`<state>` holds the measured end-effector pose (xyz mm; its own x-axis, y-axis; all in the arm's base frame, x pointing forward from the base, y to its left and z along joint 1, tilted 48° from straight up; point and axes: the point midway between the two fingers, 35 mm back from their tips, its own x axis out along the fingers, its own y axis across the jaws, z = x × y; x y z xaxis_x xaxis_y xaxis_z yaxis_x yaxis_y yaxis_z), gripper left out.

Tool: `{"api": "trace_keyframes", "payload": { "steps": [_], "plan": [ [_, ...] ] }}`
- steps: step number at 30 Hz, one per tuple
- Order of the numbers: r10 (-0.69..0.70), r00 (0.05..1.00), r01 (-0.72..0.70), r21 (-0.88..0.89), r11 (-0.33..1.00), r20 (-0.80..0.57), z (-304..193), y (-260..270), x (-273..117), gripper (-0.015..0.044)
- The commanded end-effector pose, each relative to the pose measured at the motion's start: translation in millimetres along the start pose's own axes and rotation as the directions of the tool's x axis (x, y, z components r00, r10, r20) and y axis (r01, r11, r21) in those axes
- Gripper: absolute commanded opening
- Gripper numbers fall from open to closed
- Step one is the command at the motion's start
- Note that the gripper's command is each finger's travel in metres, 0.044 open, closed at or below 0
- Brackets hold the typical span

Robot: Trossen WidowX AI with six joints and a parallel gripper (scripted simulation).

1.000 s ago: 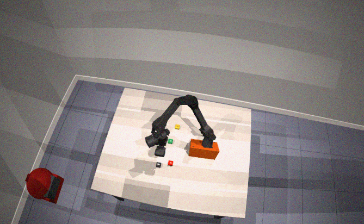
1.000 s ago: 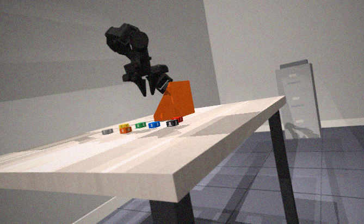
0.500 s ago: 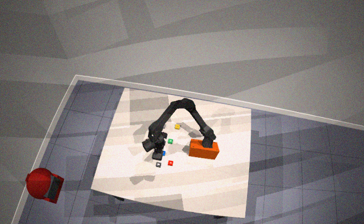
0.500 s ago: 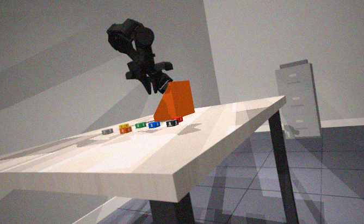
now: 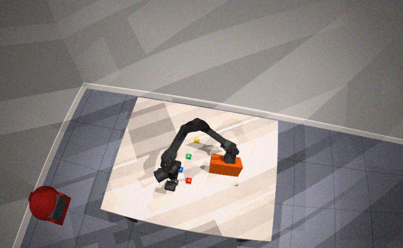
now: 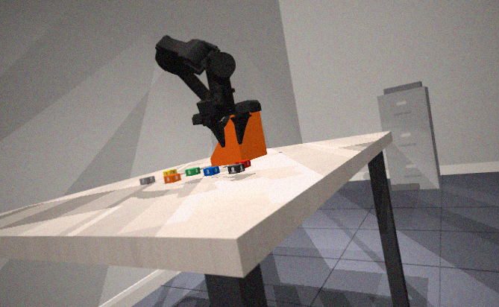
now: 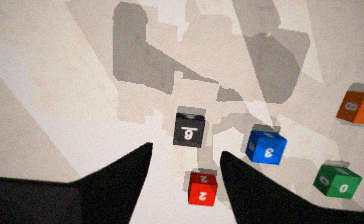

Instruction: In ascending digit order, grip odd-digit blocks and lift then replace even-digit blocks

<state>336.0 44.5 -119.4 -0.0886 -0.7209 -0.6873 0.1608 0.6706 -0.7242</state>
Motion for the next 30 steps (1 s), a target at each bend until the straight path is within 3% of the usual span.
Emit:
{"api": "trace_keyframes", "payload": {
  "steps": [1, 3, 30],
  "plan": [
    [-0.016, 1.0, 0.016, -0.014, 1.0, -0.011, -6, -2, 27, 0.0356],
    [-0.016, 1.0, 0.016, -0.014, 1.0, -0.011, -6, -2, 27, 0.04],
    [-0.018, 1.0, 0.018, -0.014, 1.0, -0.011, -7, -3, 62, 0.04]
  ]
}}
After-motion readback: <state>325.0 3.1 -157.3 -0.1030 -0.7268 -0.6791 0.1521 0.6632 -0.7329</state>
